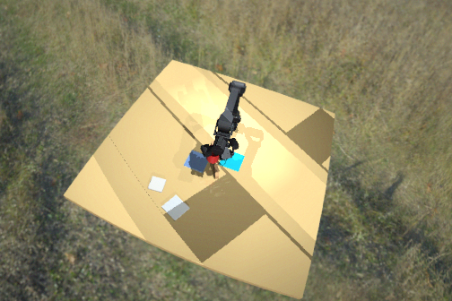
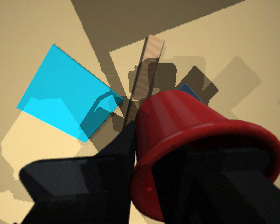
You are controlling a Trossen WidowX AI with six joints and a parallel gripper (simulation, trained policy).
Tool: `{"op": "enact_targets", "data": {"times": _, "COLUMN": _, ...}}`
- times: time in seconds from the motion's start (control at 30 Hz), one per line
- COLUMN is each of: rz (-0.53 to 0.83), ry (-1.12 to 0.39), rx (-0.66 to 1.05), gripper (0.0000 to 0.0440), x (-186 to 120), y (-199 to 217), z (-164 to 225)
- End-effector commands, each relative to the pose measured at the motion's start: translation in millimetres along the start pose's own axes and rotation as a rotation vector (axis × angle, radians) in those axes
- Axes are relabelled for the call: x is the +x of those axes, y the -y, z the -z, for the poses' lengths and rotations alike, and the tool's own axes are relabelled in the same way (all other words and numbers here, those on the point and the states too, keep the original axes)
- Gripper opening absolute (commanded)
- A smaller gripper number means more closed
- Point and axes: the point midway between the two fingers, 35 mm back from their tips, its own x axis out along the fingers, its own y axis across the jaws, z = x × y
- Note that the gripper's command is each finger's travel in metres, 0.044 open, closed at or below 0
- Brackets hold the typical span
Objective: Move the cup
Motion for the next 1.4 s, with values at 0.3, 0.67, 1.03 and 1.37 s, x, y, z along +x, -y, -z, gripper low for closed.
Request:
{"op": "enact_targets", "data": {"times": 0.3, "rz": 0.025, "ry": 0.06, "rx": -0.056, "gripper": 0.0, "x": -0.4, "y": -37.9, "z": -23.9}}
{"op": "enact_targets", "data": {"times": 0.67, "rz": 0.028, "ry": 0.08, "rx": -0.085, "gripper": 0.0, "x": 9.4, "y": -69.7, "z": -31.4}}
{"op": "enact_targets", "data": {"times": 1.03, "rz": 0.031, "ry": 0.078, "rx": -0.079, "gripper": 0.0, "x": 30.2, "y": -91.7, "z": -24.3}}
{"op": "enact_targets", "data": {"times": 1.37, "rz": 0.034, "ry": 0.069, "rx": -0.055, "gripper": 0.0, "x": 53.2, "y": -105.6, "z": -11.3}}
